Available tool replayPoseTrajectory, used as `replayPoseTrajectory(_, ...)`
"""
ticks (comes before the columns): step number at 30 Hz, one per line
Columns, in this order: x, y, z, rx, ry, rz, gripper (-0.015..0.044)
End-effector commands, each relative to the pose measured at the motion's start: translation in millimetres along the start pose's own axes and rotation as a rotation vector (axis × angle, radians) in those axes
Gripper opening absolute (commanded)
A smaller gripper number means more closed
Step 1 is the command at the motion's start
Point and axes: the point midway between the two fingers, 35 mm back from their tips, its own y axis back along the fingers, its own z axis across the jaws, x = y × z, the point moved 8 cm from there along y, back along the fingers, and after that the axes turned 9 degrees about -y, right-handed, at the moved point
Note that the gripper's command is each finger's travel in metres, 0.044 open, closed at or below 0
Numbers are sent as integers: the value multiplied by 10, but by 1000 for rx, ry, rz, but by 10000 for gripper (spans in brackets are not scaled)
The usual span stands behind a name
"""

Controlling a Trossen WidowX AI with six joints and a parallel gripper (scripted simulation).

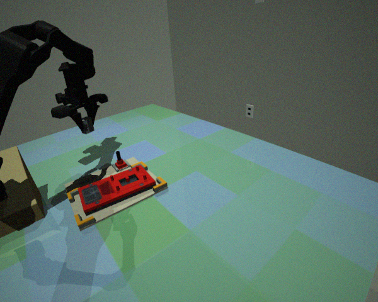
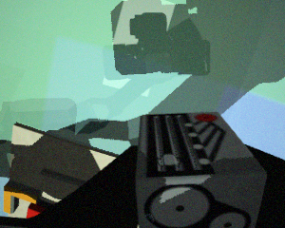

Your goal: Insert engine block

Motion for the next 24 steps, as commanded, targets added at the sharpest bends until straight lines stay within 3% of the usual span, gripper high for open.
replayPoseTrajectory(1,0,-3,-3,5,-109,2,0)
replayPoseTrajectory(24,2,-48,-3,6,-909,0,0)
